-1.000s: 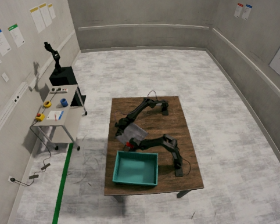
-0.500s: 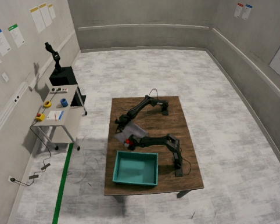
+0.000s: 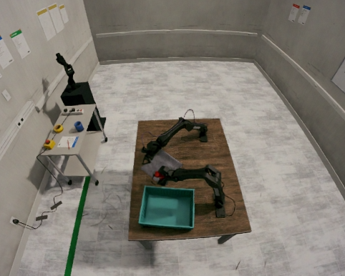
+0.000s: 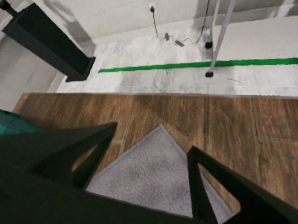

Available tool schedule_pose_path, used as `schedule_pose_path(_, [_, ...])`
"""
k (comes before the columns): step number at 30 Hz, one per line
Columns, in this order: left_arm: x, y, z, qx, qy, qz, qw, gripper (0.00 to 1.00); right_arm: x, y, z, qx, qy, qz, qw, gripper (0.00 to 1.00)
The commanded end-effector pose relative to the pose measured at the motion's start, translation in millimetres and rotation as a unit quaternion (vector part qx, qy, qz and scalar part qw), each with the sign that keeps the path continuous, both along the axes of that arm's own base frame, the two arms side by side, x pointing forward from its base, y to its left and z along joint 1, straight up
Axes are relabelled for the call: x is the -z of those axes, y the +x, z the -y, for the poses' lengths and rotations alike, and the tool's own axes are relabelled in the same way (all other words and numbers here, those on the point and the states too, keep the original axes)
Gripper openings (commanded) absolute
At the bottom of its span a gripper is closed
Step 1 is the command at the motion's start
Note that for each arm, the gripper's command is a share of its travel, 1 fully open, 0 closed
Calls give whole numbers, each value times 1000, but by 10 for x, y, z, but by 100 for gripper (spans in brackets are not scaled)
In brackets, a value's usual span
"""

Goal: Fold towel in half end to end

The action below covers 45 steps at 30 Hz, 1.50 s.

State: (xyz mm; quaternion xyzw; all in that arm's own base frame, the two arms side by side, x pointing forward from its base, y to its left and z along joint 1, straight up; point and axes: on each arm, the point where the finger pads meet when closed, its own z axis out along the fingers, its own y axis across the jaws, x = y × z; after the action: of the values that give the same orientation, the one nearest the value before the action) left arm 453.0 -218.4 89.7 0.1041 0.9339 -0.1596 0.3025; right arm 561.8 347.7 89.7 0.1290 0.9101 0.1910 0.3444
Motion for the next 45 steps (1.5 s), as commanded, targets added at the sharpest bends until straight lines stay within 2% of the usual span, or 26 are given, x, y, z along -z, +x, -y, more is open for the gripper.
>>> schedule_pose_path(1, [-74,10,8,2,-2,6,1000,78,-109,7,4,3,5,7,1000,84])
schedule_pose_path(11, [-74,10,8,2,-2,6,1000,78,-109,7,4,3,5,7,1000,84])
schedule_pose_path(12, [-158,-11,8,8,-5,10,1000,78,-65,154,33,15,2,4,1000,84])
schedule_pose_path(18, [-74,2,6,3,-2,6,1000,78,-64,130,-7,11,2,4,1000,84])
schedule_pose_path(20, [-45,-66,-46,1,2,-1,1000,78,-217,135,-14,4,9,13,1000,84])
schedule_pose_path(21, [-64,0,0,1,-2,6,1000,78,-230,135,-14,4,9,14,1000,84])
schedule_pose_path(45, [-64,0,0,1,-2,6,1000,78,-231,135,-13,5,9,14,1000,84])
